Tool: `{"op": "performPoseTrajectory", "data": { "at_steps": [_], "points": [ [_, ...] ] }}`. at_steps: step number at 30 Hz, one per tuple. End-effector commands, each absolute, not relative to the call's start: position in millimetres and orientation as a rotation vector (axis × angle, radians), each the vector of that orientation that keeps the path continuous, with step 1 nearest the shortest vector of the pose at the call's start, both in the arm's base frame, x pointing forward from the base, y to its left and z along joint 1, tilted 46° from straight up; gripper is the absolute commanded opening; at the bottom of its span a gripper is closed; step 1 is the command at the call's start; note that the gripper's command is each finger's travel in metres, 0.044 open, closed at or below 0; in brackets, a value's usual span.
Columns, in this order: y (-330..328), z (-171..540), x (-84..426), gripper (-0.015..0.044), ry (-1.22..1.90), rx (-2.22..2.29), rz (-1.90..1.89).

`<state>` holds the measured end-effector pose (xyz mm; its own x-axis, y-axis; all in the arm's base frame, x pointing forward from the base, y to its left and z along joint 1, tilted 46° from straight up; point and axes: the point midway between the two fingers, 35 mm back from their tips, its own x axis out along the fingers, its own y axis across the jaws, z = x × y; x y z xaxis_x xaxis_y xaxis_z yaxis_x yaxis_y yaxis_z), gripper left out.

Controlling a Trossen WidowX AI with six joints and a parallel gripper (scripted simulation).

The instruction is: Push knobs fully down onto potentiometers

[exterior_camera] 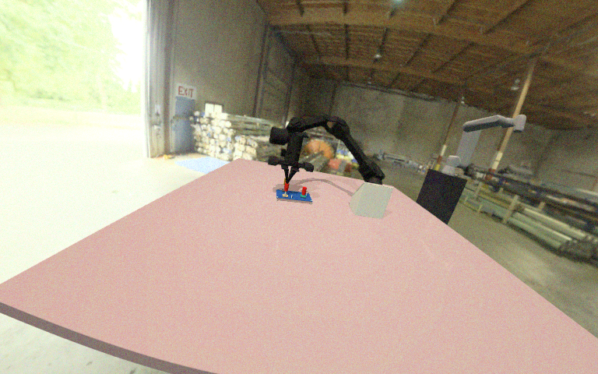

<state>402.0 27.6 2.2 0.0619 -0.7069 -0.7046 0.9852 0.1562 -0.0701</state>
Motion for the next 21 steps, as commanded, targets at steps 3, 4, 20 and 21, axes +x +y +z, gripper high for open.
{"op": "performPoseTrajectory", "data": {
  "at_steps": [3, 4, 20, 21],
  "points": [
    [11.4, -8.8, 403.9, 0.0000, 0.689, 0.505, -1.395],
    [11.3, -8.9, 403.9, 0.0000, 0.689, 0.505, -1.395],
    [7.3, -12.8, 404.1, 0.0000, 0.689, 0.504, -1.395],
    [6.9, -13.2, 404.2, 0.0000, 0.689, 0.504, -1.395]
  ]
}}
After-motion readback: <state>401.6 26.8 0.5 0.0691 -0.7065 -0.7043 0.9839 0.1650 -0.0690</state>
